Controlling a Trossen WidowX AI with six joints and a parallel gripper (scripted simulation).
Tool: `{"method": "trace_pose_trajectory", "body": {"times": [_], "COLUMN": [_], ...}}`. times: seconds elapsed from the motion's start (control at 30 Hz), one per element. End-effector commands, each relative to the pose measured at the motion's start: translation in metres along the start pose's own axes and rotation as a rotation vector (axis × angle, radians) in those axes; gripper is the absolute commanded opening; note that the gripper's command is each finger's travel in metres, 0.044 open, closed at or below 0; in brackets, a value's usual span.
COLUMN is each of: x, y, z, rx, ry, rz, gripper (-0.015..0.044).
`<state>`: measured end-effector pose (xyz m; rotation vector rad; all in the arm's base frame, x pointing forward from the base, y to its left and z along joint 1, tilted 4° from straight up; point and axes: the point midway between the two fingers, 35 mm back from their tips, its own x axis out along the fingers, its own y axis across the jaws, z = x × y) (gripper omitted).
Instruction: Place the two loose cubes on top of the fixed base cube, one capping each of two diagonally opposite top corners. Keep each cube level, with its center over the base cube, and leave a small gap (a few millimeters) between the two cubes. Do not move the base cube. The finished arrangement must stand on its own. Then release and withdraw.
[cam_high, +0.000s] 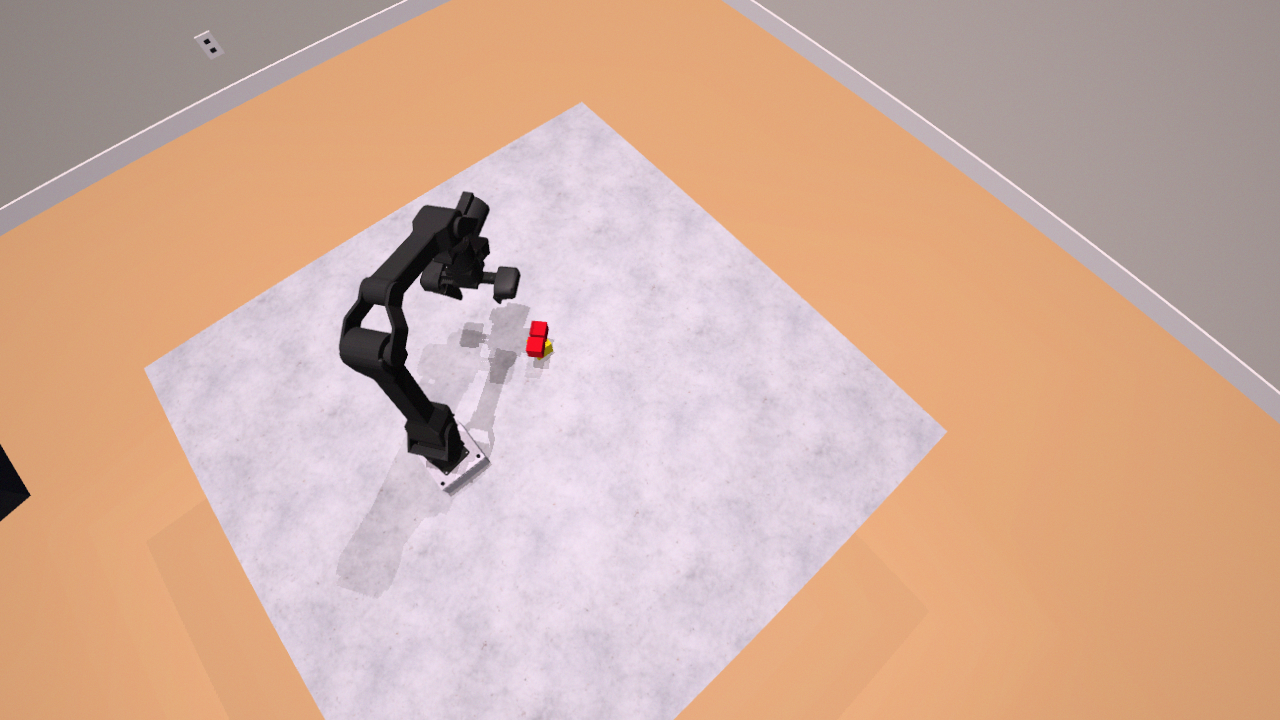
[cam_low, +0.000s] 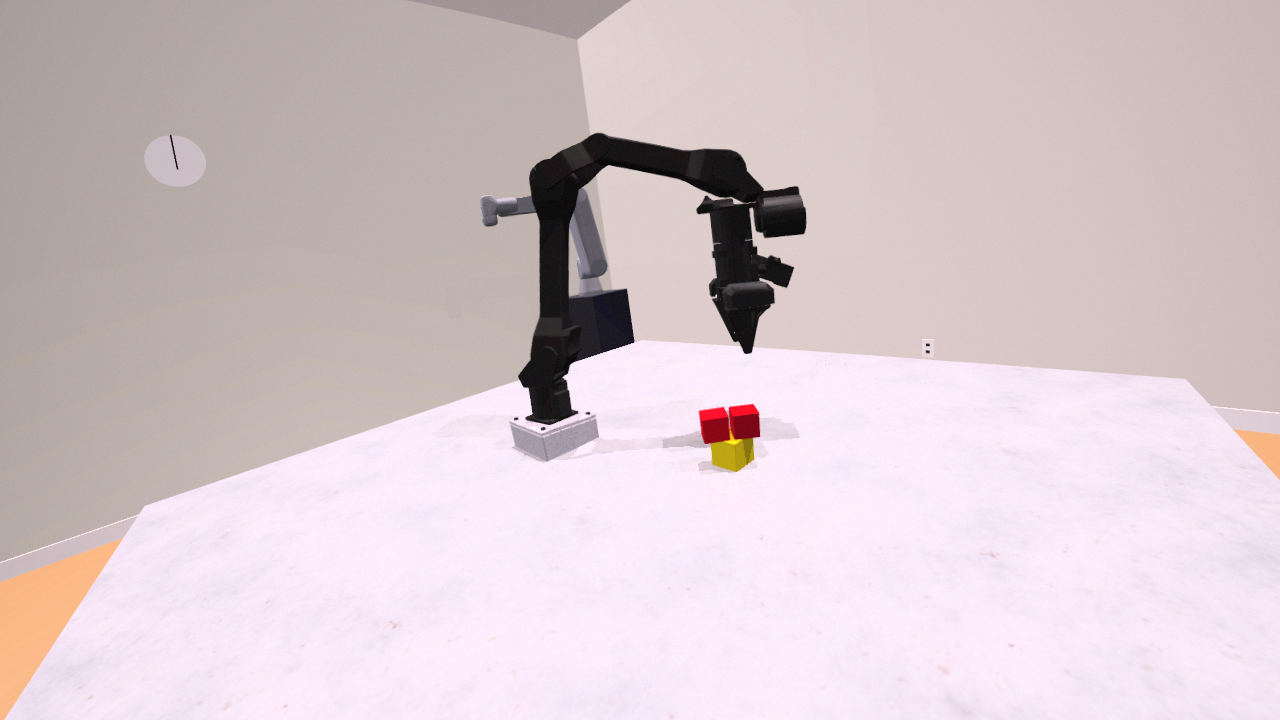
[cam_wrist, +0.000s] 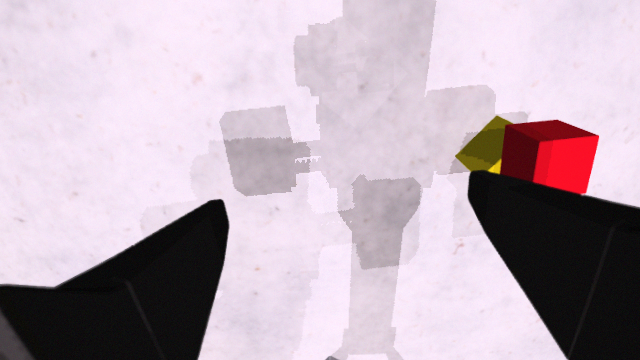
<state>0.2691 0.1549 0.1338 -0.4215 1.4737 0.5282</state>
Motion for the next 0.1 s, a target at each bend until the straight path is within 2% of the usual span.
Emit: {"method": "trace_pose_trajectory", "body": {"times": [0.0,0.07], "x": [-0.0001,-0.0001], "y": [0.0002,0.0002], "z": [-0.0007,-0.0007], "rx": [0.003,0.003], "ry": [0.002,0.002], "rz": [-0.001,-0.001], "gripper": [0.04,0.04]}}
